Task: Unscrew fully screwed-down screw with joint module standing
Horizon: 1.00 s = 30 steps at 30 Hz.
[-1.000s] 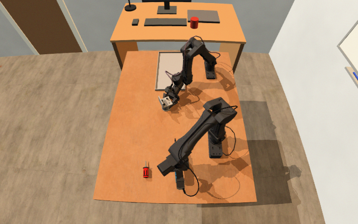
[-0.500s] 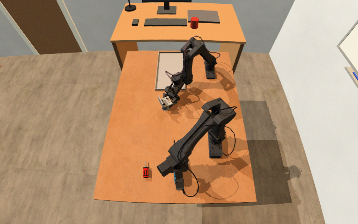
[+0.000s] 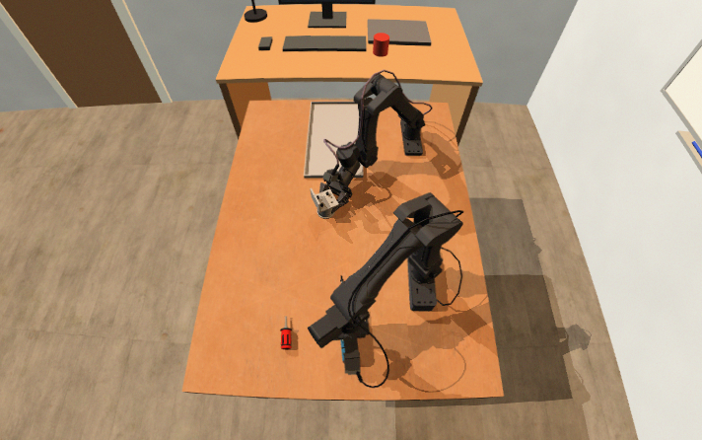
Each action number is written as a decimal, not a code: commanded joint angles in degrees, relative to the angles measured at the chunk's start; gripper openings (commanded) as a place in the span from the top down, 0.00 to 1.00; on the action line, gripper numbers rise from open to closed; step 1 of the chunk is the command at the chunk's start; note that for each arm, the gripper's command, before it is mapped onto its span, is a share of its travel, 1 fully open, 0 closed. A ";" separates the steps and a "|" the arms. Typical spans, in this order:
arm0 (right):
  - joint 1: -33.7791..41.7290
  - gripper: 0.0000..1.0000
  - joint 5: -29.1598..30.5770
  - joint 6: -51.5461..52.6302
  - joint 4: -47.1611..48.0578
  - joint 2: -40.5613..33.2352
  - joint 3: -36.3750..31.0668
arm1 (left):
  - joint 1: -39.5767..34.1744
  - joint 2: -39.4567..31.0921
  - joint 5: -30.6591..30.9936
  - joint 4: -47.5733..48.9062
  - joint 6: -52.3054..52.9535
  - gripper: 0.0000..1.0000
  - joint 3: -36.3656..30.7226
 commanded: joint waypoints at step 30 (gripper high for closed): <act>0.33 0.41 -0.41 0.44 -1.13 0.63 -0.94 | -0.58 0.47 -0.24 5.16 0.30 0.58 -1.41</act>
